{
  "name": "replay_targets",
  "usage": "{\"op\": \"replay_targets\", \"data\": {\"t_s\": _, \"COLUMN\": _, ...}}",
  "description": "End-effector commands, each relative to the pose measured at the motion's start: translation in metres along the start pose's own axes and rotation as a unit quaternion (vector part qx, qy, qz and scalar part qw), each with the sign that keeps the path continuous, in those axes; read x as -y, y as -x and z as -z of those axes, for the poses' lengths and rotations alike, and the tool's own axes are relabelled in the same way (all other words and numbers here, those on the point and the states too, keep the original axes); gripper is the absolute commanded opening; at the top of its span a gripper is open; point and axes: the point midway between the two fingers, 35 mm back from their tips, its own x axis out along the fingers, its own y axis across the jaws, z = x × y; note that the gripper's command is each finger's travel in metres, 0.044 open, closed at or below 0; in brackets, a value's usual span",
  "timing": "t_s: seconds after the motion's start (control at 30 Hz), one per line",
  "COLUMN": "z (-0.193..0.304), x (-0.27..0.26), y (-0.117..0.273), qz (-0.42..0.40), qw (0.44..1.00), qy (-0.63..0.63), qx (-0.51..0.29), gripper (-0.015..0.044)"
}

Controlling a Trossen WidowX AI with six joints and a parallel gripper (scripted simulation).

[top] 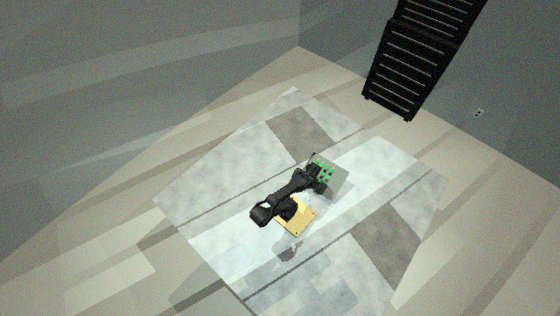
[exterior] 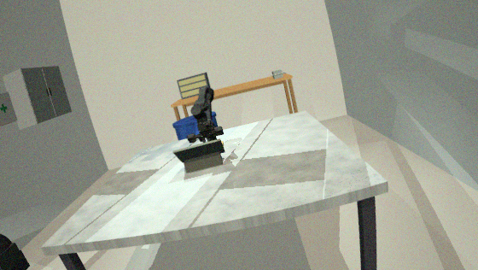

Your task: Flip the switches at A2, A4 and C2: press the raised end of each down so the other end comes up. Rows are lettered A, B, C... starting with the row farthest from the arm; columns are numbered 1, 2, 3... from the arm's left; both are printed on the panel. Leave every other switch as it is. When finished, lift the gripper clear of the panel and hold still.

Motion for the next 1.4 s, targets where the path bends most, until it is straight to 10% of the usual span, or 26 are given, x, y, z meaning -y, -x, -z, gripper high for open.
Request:
{"op": "replay_targets", "data": {"t_s": 0.0, "z": 0.001, "x": 0.001, "y": -0.001, "qz": 0.003, "qw": 1.000, "qy": -0.002, "qx": -0.001, "gripper": 0.0000}}
{"op": "replay_targets", "data": {"t_s": 1.37, "z": -0.051, "x": 0.017, "y": 0.068, "qz": 0.004, "qw": 1.000, "qy": -0.001, "qx": -0.014, "gripper": 0.0000}}
